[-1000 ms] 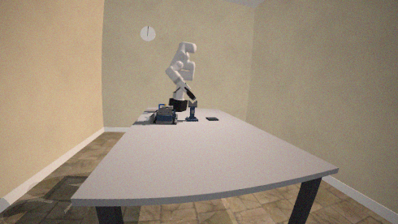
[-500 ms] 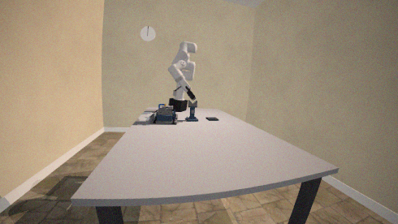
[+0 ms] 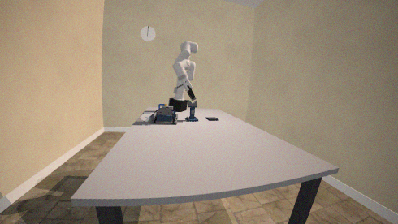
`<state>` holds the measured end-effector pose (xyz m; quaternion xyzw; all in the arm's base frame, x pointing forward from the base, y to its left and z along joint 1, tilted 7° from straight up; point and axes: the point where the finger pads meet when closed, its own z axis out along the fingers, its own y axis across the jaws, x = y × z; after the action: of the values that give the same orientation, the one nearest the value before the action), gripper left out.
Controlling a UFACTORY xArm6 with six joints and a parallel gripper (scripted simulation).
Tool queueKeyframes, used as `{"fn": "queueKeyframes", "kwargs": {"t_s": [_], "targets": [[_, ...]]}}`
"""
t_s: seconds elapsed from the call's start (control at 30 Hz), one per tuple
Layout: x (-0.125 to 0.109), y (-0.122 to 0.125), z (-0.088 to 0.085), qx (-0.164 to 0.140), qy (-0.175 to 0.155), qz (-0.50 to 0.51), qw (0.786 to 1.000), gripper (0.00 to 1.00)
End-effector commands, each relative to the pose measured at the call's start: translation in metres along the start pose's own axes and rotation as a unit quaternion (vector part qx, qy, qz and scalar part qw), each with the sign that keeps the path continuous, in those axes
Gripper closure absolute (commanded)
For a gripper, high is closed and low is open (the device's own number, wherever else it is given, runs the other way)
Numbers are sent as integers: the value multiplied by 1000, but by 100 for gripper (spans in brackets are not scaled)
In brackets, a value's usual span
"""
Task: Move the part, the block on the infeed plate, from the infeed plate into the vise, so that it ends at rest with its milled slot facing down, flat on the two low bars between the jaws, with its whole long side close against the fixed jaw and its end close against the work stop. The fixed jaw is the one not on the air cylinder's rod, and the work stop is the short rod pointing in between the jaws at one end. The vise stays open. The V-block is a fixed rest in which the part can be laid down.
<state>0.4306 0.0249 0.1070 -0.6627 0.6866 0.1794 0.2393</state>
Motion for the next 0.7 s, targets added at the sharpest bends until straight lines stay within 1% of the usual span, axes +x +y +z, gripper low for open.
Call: {"fn": "queueKeyframes", "kwargs": {"t_s": [0.0, 0.23, 0.3, 0.67], "targets": [[-1, -1, -1, 1, 30, 0, 1000, 100], [-2, -1, -1, 1, 74, 0, 997, 100], [-2, -1, -1, 1, 74, 0, 997, 100], [-3, -1, -1, 1, 134, 0, 991, 100]]}}
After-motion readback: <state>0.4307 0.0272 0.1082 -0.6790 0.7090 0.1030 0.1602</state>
